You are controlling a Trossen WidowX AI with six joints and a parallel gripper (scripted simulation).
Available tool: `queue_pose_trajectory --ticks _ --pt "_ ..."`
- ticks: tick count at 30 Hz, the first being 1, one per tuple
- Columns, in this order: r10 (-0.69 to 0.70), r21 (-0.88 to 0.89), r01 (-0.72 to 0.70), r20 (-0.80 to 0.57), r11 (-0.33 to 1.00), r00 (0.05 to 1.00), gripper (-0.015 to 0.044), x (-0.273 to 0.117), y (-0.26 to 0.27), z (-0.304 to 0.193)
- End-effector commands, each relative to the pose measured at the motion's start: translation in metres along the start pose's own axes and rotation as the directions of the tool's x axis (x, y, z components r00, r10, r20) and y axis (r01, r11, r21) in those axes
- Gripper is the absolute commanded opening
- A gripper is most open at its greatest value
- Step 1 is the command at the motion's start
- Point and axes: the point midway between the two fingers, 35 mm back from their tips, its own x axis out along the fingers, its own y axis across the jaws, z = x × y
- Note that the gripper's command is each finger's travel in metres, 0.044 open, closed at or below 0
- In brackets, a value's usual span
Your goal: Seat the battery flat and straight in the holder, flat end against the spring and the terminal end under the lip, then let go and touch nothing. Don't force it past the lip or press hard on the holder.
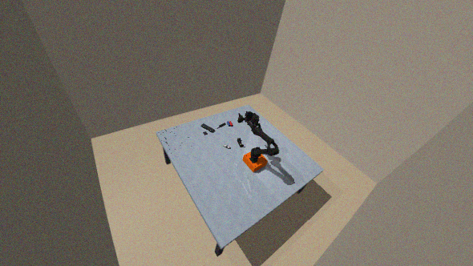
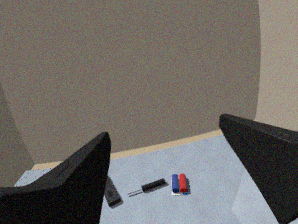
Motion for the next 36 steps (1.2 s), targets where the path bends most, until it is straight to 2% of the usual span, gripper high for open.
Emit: queue_pose_trajectory --ticks 1,3,6,10,14,18,23,25,36 --pt "0.003 -0.001 -0.003 -0.011 1.000 1.000 0.0374 0.002 0.001 -0.002" --pt "0.028 -0.010 -0.029 -0.102 1.000 0.994 0.0321 0.013 0.009 -0.020" --pt "0.083 -0.030 -0.097 -0.309 0.995 0.947 0.0248 0.033 0.029 -0.062" --pt "0.139 -0.049 -0.201 -0.562 0.978 0.815 0.0248 0.046 0.058 -0.122" --pt "0.163 -0.053 -0.317 -0.770 0.947 0.616 0.0248 0.043 0.087 -0.180" --pt "0.143 -0.035 -0.436 -0.918 0.899 0.370 0.0248 0.025 0.112 -0.233" --pt "0.050 0.020 -0.571 -0.998 0.821 0.036 0.0248 -0.011 0.135 -0.290" --pt "0.014 0.041 -0.601 -0.999 0.798 -0.049 0.0248 -0.022 0.140 -0.302" --pt "0.009 0.043 -0.604 -0.998 0.795 -0.060 0.0248 -0.024 0.140 -0.309"
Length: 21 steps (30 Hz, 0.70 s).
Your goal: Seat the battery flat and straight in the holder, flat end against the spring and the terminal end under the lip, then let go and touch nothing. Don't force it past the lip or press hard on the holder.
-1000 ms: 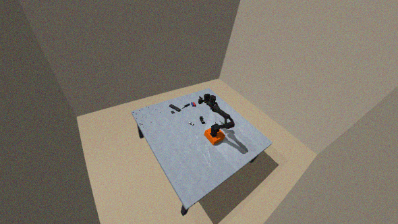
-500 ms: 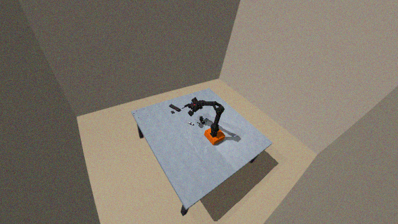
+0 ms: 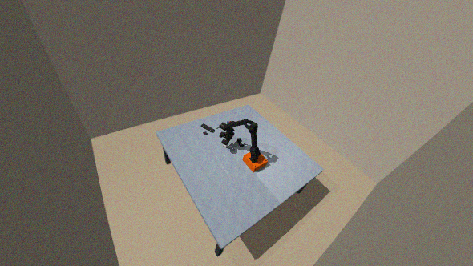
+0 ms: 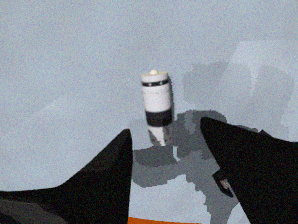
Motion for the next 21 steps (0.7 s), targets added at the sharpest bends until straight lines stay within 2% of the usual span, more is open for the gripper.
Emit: queue_pose_trajectory --ticks 1,21 --pt "-0.002 -0.009 0.002 -0.011 1.000 1.000 0.0248 0.007 0.000 0.000" --pt "-0.002 -0.009 0.002 -0.012 1.000 1.000 0.0248 0.039 0.000 -0.001"
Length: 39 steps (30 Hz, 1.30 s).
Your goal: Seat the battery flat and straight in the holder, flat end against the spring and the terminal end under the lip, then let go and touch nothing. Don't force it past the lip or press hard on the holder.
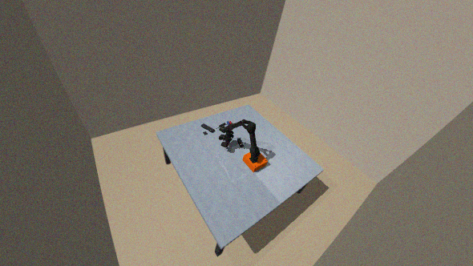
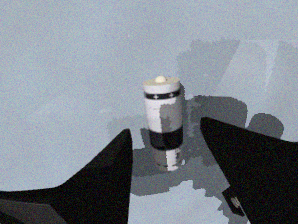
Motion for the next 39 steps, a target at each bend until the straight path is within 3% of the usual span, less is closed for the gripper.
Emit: queue_pose_trajectory --ticks 1,8,13,18,23,28,33,39 --pt "-0.004 -0.005 0.004 -0.003 1.000 1.000 0.0248 0.008 0.000 -0.001" --pt "-0.004 -0.005 0.004 -0.004 1.000 1.000 0.0248 0.016 0.000 -0.002" --pt "-0.004 -0.005 0.004 -0.004 1.000 1.000 0.0117 0.016 0.000 -0.002" --pt "-0.004 -0.005 0.004 -0.004 1.000 1.000 0.0085 0.016 0.000 -0.002" --pt "-0.005 -0.013 0.005 -0.004 1.000 1.000 0.0085 0.010 0.000 -0.001" --pt "-0.004 -0.006 0.004 -0.003 1.000 1.000 0.0085 -0.032 0.000 -0.002" --pt "-0.004 0.001 0.004 -0.003 1.000 1.000 0.0085 -0.034 -0.001 -0.002" --pt "-0.007 0.212 0.007 -0.004 0.977 1.000 0.0085 -0.042 -0.040 -0.023"
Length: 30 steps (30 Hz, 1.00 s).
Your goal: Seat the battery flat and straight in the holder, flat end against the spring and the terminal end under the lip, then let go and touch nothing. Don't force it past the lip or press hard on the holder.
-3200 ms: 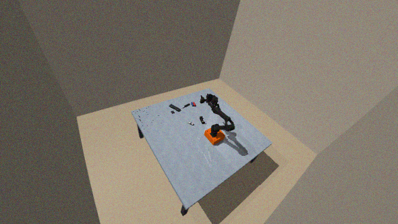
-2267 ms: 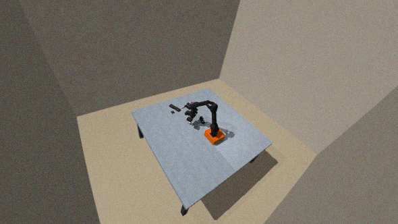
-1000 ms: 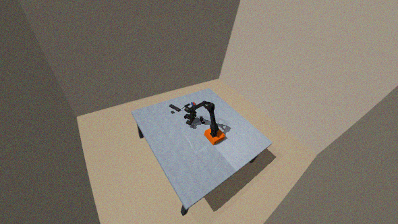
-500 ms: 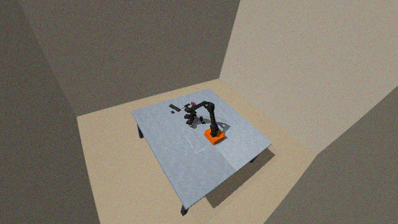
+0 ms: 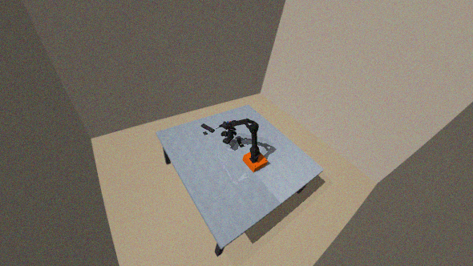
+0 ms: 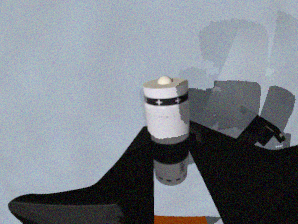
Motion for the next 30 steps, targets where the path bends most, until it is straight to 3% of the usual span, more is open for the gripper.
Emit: queue_pose_trajectory --ticks 1,15,30 --pt "-0.004 0.153 0.004 0.001 0.988 1.000 0.0085 -0.007 -0.029 -0.014" --pt "-0.008 0.657 0.007 -0.002 0.754 1.000 0.0085 -0.024 -0.114 -0.084" --pt "-0.068 0.674 0.004 0.068 0.739 0.995 0.0085 -0.008 -0.120 -0.084"
